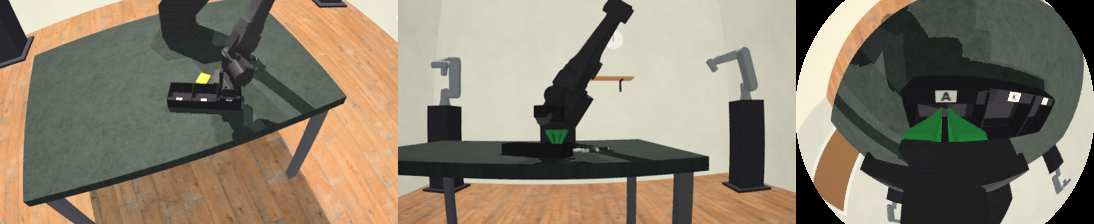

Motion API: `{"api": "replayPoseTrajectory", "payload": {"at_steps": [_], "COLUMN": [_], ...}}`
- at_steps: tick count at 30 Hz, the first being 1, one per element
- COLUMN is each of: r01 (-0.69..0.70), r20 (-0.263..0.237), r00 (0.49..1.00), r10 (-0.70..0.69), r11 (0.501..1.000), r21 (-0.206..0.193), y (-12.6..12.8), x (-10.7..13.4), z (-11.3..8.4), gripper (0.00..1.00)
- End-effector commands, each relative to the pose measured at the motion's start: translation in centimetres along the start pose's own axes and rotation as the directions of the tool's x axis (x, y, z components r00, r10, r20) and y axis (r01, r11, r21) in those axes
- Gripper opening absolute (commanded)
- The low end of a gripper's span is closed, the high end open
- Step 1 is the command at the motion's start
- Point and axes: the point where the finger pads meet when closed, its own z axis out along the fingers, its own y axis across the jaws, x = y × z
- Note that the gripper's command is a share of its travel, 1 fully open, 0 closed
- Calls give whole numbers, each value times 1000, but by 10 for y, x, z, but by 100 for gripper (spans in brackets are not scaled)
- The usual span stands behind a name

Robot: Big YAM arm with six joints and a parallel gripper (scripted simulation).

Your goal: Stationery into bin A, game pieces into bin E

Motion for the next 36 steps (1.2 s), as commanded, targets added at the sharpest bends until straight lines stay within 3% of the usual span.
{"api": "replayPoseTrajectory", "payload": {"at_steps": [1,6,31,36], "r01": [-10,2,1,10], "r20": [29,47,41,47], "r00": [1000,999,999,999], "r10": [10,-1,-1,-9], "r11": [1000,1000,1000,1000], "r21": [-2,-9,-6,-10], "y": [-7,0,2,4], "x": [-16,-22,-23,-24], "z": [-4,-13,-16,-26], "gripper": [8,8,8,8]}}
